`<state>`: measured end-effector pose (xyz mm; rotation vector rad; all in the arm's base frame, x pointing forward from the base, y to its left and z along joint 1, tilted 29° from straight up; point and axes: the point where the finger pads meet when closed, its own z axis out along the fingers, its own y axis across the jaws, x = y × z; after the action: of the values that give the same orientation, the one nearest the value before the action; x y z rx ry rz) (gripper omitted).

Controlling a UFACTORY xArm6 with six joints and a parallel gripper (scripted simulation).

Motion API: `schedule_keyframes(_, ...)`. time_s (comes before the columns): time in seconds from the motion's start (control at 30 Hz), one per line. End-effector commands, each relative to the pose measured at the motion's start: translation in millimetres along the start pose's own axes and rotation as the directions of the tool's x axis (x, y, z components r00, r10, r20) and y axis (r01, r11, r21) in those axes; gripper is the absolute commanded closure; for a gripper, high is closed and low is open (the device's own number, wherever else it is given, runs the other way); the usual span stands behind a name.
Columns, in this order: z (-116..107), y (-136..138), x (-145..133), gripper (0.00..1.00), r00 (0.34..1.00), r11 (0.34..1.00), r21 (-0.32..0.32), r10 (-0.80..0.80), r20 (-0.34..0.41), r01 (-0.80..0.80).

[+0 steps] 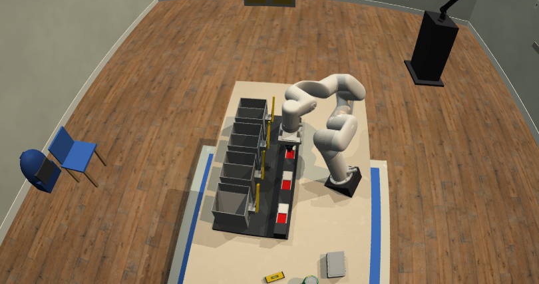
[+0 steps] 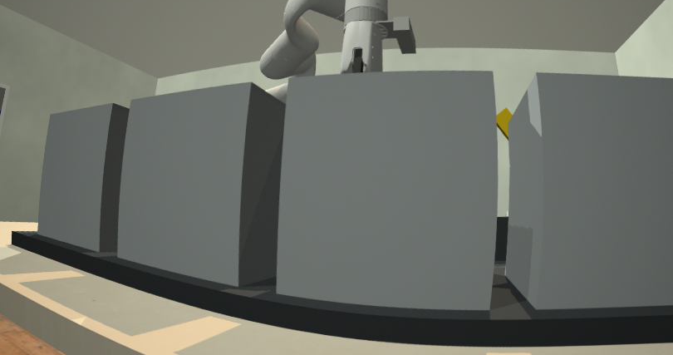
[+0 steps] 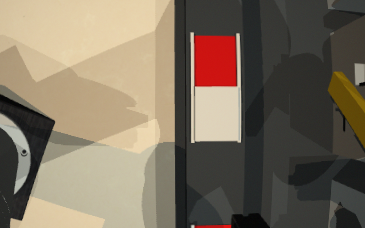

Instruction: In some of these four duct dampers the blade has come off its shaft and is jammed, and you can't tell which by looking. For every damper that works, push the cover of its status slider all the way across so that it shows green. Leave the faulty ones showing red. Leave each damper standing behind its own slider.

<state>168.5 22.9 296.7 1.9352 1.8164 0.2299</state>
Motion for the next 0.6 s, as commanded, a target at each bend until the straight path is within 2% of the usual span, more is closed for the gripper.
schedule_keyframes(0.0, 11.7, 0.6, 0.3, 1.0, 1.0, 1.0, 0.005, 0.0, -0.007, 0.0)
schedule_keyframes(0.23, 32.7, 0.1, 0.4, 1.0, 1.0, 1.0, 0.005, 0.0, -0.007, 0.0)
schedule_keyframes(0.57, 48.5, -0.2, 0.5, 1.0, 1.0, 1.0, 0.005, 0.0, -0.007, 0.0)
